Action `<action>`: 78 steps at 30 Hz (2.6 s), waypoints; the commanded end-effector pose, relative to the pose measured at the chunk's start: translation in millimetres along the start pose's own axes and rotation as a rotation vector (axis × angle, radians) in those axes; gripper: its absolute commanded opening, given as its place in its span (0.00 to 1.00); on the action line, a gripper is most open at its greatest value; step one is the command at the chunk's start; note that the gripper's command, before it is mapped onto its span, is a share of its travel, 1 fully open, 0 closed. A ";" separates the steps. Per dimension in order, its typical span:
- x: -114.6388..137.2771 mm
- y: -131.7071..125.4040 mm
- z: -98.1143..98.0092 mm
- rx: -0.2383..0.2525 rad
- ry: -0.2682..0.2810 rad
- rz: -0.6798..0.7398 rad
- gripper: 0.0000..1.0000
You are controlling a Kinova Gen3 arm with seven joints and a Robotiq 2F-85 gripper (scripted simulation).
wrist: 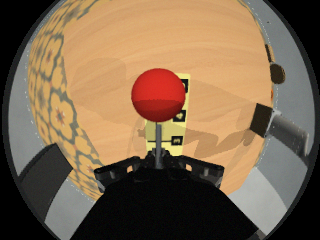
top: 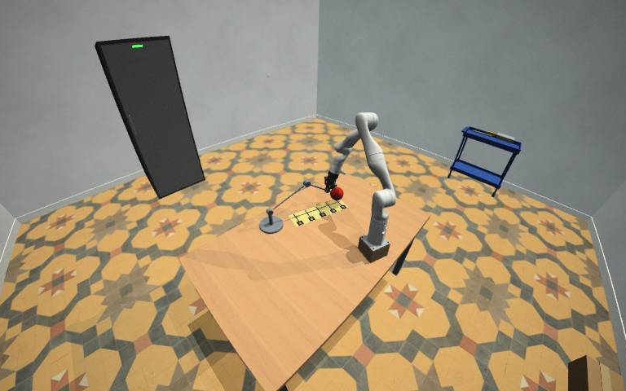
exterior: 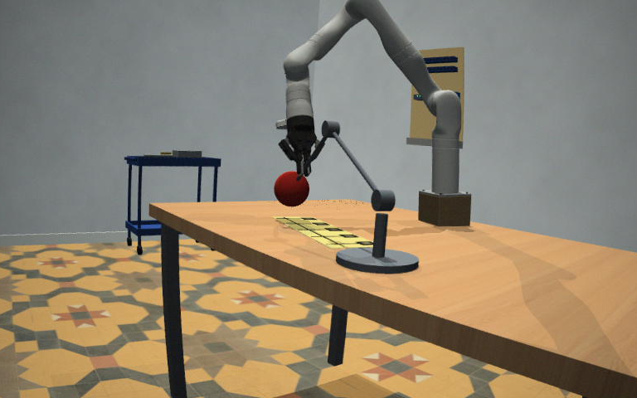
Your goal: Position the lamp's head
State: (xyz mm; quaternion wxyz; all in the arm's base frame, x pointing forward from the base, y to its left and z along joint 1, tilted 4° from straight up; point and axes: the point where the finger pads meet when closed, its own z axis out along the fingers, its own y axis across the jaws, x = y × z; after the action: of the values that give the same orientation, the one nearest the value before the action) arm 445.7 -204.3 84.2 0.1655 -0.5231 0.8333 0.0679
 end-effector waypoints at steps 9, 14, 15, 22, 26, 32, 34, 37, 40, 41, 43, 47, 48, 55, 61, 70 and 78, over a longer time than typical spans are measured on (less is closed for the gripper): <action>13.8 -3.4 -5.8 0.012 0.011 0.005 0.00; 16.1 -3.9 -6.6 0.012 0.011 0.005 0.00; 16.6 -4.0 -6.8 0.012 0.011 0.005 0.00; 18.9 -4.5 -7.6 0.012 0.011 0.005 0.00; 18.2 -4.5 -7.4 0.012 0.011 0.005 0.00; 17.3 -4.4 -7.0 0.012 0.011 0.005 0.00; 17.0 -4.4 -6.9 0.012 0.011 0.005 0.00; 16.6 -4.4 -6.7 0.012 0.011 0.005 0.00; 16.5 -4.4 -6.7 0.012 0.011 0.005 0.00; 16.5 -4.4 -6.7 0.012 0.011 0.005 0.00; 16.5 -4.4 -6.7 0.012 0.011 0.005 0.00; 16.5 -4.4 -6.7 0.012 0.011 0.005 0.00; 16.5 -4.4 -6.7 0.012 0.011 0.005 0.00; 16.4 -4.4 -6.8 0.012 0.011 0.005 0.00; 16.4 -4.4 -6.8 0.012 0.011 0.005 0.00; 16.4 -4.4 -6.8 0.012 0.011 0.005 0.00; 20.4 -5.6 -11.8 0.012 0.011 0.005 0.00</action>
State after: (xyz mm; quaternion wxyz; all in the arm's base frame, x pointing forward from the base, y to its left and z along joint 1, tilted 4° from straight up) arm 443.7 -208.7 85.0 0.1671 -0.5227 0.8328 0.0724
